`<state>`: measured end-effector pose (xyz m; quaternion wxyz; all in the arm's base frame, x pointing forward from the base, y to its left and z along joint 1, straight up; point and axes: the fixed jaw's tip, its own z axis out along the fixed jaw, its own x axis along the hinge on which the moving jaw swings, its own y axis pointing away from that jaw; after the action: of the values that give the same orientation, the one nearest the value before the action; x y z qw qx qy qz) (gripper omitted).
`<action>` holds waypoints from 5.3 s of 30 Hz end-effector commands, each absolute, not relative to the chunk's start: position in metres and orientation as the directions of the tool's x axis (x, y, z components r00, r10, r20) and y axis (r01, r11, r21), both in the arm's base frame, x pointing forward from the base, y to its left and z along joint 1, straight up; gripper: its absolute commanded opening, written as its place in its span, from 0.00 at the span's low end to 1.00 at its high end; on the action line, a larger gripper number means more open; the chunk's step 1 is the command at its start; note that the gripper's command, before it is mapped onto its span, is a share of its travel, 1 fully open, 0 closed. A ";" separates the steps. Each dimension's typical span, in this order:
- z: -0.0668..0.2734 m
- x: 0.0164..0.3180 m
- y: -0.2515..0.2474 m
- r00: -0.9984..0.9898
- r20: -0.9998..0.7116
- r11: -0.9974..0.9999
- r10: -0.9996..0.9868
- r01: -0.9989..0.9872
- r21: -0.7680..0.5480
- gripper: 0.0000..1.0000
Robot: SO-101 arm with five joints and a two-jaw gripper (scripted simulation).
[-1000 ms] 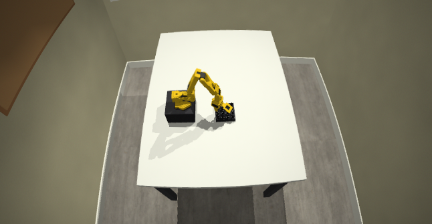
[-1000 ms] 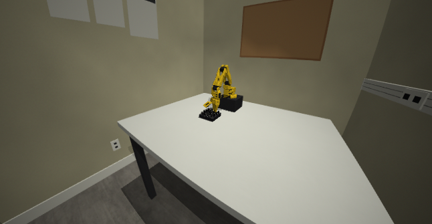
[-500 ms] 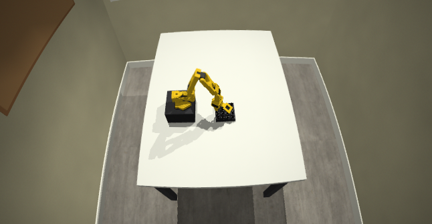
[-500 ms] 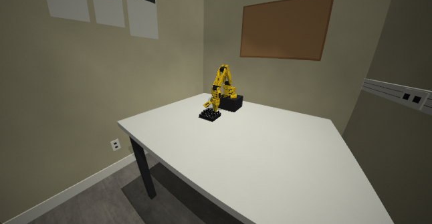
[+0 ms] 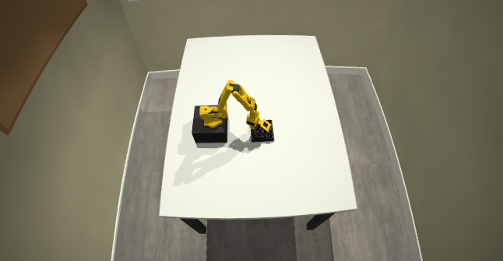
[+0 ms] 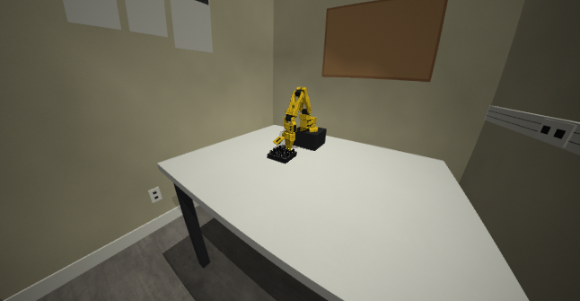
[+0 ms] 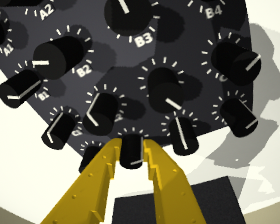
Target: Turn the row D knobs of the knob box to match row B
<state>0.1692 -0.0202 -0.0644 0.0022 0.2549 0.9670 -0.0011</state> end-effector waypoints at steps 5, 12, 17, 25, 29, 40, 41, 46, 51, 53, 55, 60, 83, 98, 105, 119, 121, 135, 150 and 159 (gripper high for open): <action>-0.063 0.167 -0.021 -0.928 -0.001 0.928 0.374 0.374 0.000 0.01; -0.063 0.166 -0.021 -0.957 -0.001 0.957 0.291 0.291 0.000 0.01; -0.063 0.166 -0.020 -0.978 -0.001 0.978 0.207 0.207 0.000 0.01; -0.063 0.165 -0.020 -0.998 -0.001 0.998 0.069 0.069 0.000 0.01; -0.063 0.165 -0.020 -0.999 -0.001 0.999 0.034 0.034 0.000 0.01; -0.063 0.164 -0.020 -0.988 -0.001 0.988 -0.157 -0.157 0.000 0.01; -0.063 0.164 -0.020 -0.985 -0.001 0.985 -0.175 -0.175 0.000 0.01; -0.063 0.163 -0.020 -0.974 -0.001 0.974 -0.226 -0.226 -0.001 0.01; -0.063 0.163 -0.021 -0.951 -0.001 0.951 -0.310 -0.310 -0.001 0.01; -0.063 0.163 -0.021 -0.939 -0.001 0.939 -0.343 -0.343 -0.001 0.01; -0.063 0.162 -0.021 -0.927 -0.001 0.927 -0.376 -0.376 -0.001 0.01; -0.063 0.162 -0.021 -0.891 -0.001 0.891 -0.455 -0.455 -0.001 0.01; -0.063 0.161 -0.022 -0.694 -0.001 0.694 -0.720 -0.720 -0.001 0.01; -0.063 0.160 -0.023 -0.514 -0.001 0.514 -0.858 -0.858 -0.001 0.01; -0.063 0.159 -0.024 -0.406 0.000 0.406 -0.914 -0.914 -0.001 0.01; -0.063 0.159 -0.025 -0.207 0.000 0.207 -0.978 -0.978 -0.001 0.01; -0.063 0.159 -0.025 -0.173 0.000 0.173 -0.985 -0.985 -0.001 0.01; -0.063 0.159 -0.026 0.036 0.000 -0.036 -0.999 -0.999 -0.001 0.01; -0.063 0.159 -0.028 0.260 0.001 -0.260 -0.966 -0.966 -0.001 0.01; -0.063 0.159 -0.028 0.408 0.001 -0.408 -0.913 -0.913 -0.001 0.01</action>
<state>0.1570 -0.0292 -0.0644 -0.0009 -0.8205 0.5716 0.0023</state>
